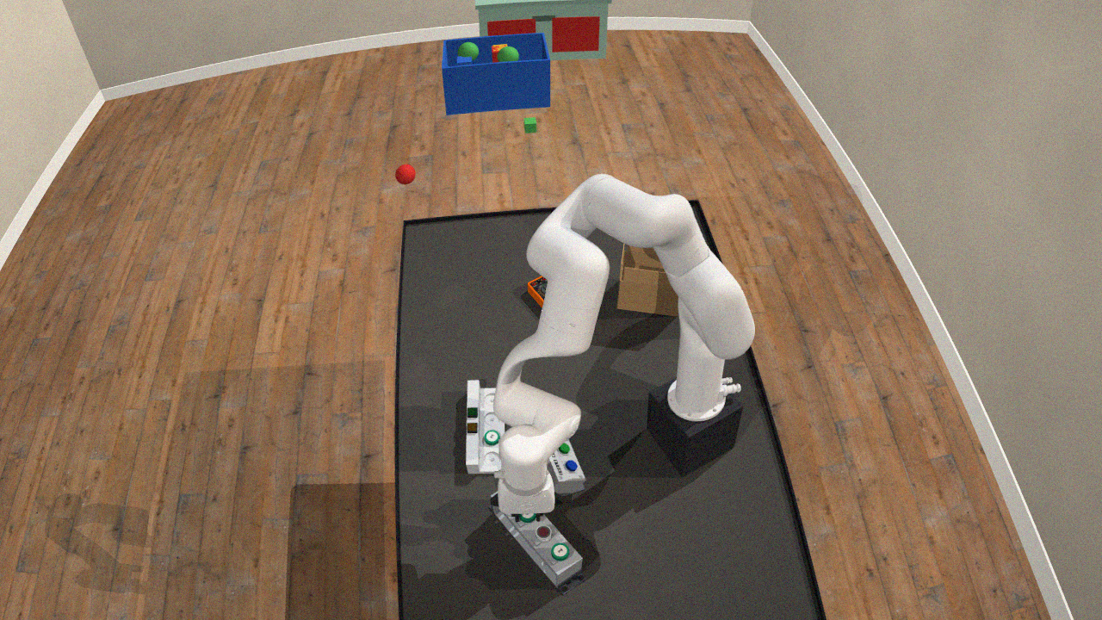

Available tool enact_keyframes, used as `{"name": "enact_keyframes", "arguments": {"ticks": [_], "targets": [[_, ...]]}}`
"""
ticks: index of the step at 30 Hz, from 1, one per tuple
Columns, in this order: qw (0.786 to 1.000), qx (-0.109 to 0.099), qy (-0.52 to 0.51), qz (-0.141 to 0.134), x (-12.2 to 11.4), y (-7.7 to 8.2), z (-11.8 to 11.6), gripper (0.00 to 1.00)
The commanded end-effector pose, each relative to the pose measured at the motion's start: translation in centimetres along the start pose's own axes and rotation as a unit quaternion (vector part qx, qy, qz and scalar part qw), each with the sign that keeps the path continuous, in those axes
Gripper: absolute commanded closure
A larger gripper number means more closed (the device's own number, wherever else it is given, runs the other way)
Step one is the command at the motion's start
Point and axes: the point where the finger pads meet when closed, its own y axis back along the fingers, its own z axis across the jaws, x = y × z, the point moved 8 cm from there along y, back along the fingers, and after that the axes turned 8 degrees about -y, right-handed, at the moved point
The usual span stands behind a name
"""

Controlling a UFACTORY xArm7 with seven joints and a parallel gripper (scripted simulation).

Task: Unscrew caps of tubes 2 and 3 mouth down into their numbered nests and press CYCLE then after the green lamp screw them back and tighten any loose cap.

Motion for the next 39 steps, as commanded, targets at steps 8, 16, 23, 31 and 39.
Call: {"name": "enact_keyframes", "arguments": {"ticks": [8, 16, 23, 31, 39], "targets": [[0.959, -0.002, 0.284, -0.003, -0.04, 0.14, -0.16, 1.00], [0.906, -0.001, 0.424, -0.004, -0.04, 0.16, -0.16, 1.00], [0.819, -0.001, 0.574, -0.004, -0.04, 0.18, -0.16, 1.00], [0.766, 0.000, 0.643, -0.004, -0.04, 0.19, -0.16, 1.00], [0.766, 0.000, 0.643, -0.004, -0.04, 0.19, -0.16, 0.54]]}}
